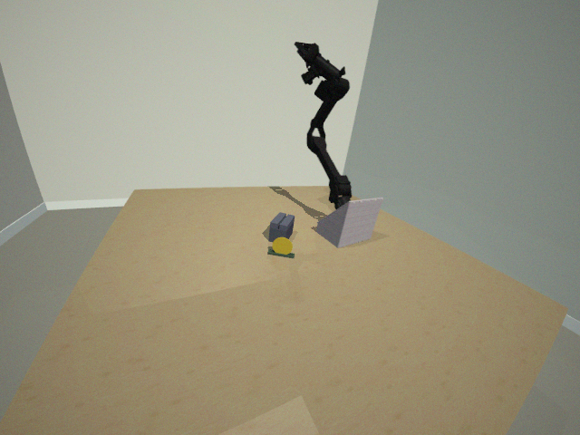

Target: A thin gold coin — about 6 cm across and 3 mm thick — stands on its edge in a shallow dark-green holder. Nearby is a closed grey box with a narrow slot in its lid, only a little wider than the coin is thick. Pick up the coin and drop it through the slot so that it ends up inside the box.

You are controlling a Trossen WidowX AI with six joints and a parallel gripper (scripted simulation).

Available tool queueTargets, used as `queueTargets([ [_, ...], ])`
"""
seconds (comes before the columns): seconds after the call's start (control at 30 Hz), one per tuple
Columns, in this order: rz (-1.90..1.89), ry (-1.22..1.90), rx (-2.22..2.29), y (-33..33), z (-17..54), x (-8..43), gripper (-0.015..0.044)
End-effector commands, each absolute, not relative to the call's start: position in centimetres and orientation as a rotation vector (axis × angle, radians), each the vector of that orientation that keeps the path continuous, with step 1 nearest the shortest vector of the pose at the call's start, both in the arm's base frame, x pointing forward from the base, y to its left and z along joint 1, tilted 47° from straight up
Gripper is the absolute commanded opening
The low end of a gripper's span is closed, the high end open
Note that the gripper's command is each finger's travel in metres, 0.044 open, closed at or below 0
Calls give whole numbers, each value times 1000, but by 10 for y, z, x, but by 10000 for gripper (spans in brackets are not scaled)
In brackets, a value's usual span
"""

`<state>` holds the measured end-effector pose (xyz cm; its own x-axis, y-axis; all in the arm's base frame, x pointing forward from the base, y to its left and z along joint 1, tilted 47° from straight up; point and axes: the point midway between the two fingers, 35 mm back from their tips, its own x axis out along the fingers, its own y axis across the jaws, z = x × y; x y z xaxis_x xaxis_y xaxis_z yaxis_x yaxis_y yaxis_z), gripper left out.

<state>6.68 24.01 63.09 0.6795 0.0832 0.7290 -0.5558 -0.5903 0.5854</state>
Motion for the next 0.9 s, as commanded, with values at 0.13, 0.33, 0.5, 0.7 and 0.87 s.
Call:
queueTargets([
  [0.13, 867, -419, 1929, 242, 622, 88, 269],
  [0.33, 881, -374, 1762, 285, 609, 98, 161],
  [0.5, 888, -313, 1514, 341, 581, 120, 161],
  [0.7, 810, -148, 1250, 404, 521, 161, 161],
  [0.87, 715, -18, 1026, 436, 461, 198, 161],
])
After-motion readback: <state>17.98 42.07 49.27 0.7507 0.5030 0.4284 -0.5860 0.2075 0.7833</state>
